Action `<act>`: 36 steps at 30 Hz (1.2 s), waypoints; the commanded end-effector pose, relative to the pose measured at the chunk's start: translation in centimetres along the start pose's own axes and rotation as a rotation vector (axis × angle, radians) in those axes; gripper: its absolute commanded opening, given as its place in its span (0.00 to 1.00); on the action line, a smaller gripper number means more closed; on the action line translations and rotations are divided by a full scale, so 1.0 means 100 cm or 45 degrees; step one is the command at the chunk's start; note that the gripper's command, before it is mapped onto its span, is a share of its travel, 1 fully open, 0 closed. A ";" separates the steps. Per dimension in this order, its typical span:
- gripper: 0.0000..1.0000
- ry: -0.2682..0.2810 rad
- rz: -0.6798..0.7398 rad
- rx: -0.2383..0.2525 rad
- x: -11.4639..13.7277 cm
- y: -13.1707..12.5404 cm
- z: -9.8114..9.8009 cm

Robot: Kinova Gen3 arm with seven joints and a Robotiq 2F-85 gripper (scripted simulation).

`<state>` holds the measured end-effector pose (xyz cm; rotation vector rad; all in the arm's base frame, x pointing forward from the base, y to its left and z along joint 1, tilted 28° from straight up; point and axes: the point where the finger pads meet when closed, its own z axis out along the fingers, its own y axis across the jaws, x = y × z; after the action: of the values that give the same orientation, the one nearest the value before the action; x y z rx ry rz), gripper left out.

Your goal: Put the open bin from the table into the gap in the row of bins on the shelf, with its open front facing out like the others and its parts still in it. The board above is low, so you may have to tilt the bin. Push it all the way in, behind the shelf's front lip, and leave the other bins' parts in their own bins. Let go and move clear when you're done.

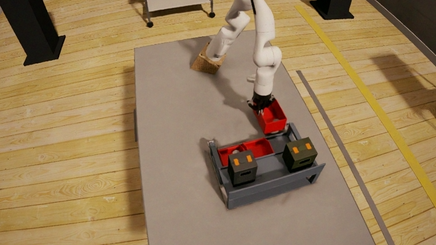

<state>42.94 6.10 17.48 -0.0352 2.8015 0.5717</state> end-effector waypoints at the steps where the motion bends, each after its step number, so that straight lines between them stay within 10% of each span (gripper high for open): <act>1: 0.10 -0.005 0.001 0.002 0.001 -0.001 0.002; 36: 0.10 -0.005 0.001 0.002 0.012 -0.001 0.020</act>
<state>42.25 6.85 15.42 -0.0337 2.8014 0.5708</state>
